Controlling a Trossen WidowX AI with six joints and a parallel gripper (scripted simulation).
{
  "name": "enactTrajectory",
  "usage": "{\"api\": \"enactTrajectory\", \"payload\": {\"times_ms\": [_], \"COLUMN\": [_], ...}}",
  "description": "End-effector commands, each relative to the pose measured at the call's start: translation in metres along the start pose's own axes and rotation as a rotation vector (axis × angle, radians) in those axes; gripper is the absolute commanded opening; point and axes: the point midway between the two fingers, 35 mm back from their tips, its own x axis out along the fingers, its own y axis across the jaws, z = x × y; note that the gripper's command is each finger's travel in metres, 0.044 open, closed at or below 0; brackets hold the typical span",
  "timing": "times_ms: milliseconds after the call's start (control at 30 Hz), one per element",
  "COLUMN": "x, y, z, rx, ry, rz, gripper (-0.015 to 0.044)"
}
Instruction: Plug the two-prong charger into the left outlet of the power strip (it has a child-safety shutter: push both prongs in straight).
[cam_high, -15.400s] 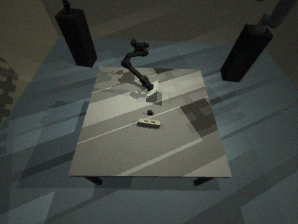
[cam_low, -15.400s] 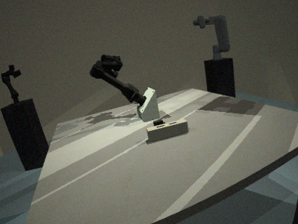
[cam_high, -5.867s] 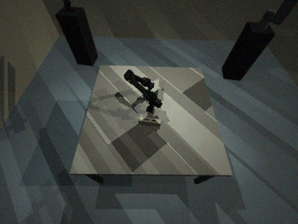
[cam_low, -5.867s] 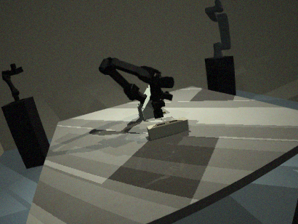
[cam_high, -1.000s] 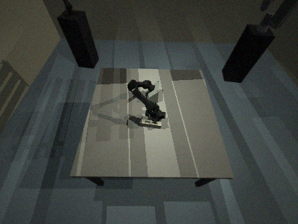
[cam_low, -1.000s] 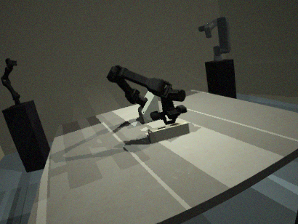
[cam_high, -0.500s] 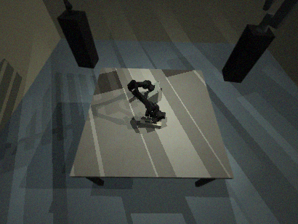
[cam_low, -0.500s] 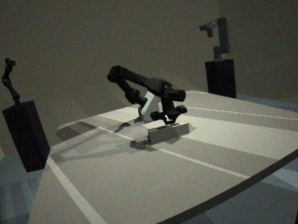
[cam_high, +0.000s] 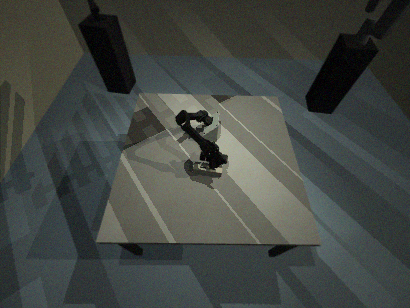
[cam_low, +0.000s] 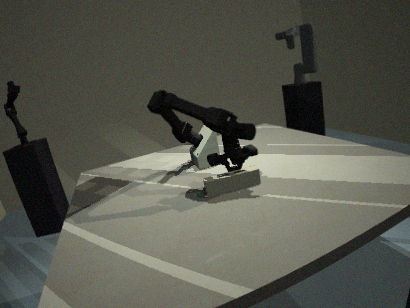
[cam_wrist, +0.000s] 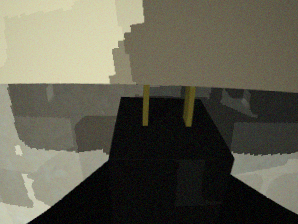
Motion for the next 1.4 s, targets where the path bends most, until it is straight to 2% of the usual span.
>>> {"api": "enactTrajectory", "payload": {"times_ms": [0,1367], "x": [-0.0006,-0.0013], "y": [-0.0004,-0.0005], "z": [0.0016,0.0098], "rx": [-0.003,-0.002], "ry": [-0.003,-0.003], "rz": [-0.003,-0.003], "gripper": [0.0000,0.0000]}}
